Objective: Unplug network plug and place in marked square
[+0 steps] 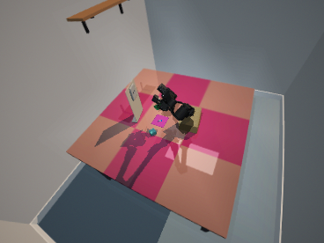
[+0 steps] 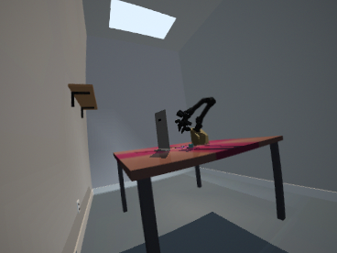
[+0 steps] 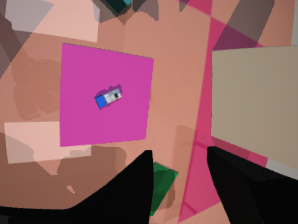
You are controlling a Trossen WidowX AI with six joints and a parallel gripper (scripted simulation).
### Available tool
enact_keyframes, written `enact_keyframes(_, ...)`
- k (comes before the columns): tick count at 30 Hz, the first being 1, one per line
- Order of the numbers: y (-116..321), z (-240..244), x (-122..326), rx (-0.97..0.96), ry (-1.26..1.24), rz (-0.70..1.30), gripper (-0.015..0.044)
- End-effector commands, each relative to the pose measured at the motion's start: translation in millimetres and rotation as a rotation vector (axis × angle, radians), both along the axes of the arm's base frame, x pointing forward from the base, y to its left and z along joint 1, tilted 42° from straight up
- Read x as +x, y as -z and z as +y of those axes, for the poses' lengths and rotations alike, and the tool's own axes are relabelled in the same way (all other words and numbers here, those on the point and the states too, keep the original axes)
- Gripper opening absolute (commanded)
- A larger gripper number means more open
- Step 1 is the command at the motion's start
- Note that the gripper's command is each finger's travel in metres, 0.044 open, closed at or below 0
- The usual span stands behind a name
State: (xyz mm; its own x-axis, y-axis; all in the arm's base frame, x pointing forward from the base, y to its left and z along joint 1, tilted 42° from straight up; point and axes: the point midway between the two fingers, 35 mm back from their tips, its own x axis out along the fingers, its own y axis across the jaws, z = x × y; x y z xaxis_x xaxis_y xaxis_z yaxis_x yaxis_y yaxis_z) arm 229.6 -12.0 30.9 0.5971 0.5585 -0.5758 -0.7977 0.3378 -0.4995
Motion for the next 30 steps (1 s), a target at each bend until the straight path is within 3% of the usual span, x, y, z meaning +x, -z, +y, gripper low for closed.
enact_keyframes(1, -8.5, -8.0, 0.5, -0.001, -0.004, -0.006, 0.0156)
enact_keyframes(26, -67.5, -47.7, -11.5, 0.014, 0.000, -0.027, 0.0156)
enact_keyframes(30, -67.5, -47.7, -11.5, 0.014, 0.000, -0.027, 0.0261)
